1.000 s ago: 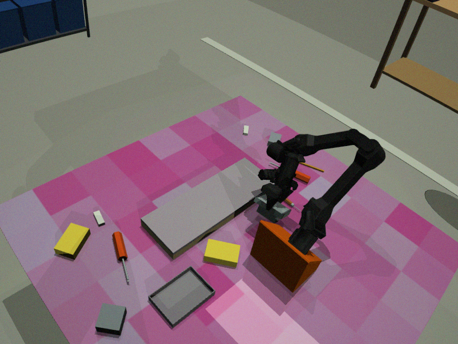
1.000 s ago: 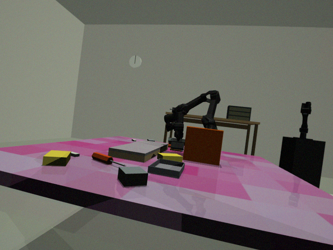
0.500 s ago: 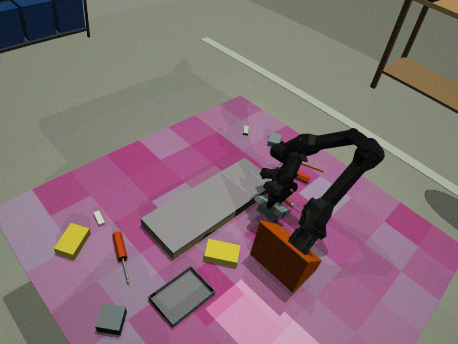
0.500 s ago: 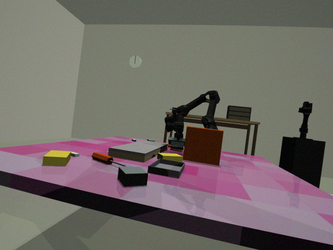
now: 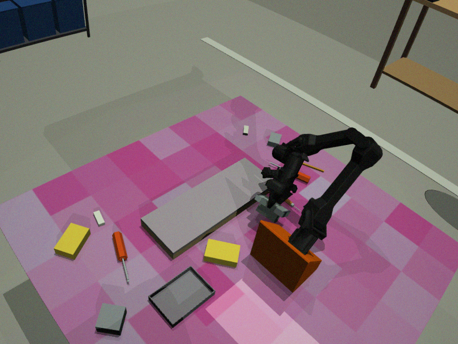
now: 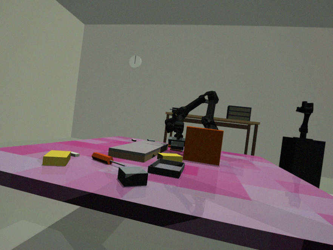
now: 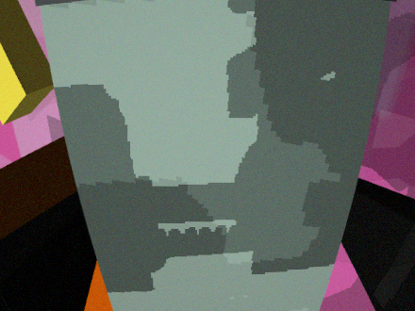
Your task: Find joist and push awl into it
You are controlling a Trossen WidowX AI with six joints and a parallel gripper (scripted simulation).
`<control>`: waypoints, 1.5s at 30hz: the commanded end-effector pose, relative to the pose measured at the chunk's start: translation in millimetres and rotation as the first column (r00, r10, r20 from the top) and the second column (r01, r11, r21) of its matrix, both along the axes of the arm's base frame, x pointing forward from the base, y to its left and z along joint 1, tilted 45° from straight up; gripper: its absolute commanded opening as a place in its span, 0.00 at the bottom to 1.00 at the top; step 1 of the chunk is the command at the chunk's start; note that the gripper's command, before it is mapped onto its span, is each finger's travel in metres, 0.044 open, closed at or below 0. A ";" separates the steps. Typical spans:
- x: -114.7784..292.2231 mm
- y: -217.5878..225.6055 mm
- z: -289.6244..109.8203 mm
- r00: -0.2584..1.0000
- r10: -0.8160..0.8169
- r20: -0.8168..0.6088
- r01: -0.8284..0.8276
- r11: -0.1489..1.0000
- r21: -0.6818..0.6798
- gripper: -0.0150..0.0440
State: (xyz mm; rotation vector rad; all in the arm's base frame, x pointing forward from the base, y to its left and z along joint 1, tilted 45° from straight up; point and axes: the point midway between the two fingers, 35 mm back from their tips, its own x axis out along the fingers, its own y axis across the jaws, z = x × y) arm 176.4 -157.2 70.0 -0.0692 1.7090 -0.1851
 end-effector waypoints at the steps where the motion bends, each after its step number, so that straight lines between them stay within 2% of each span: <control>1: 1.5 0.2 1.1 1.000 0.003 0.006 -0.003 0.999 0.033 0.25; 26: 1.4 -5.7 2.8 0.999 -0.014 0.031 0.006 0.972 0.235 0.25; 45: -1.4 -29.0 -18.0 0.999 -0.022 0.028 0.015 0.975 0.224 0.25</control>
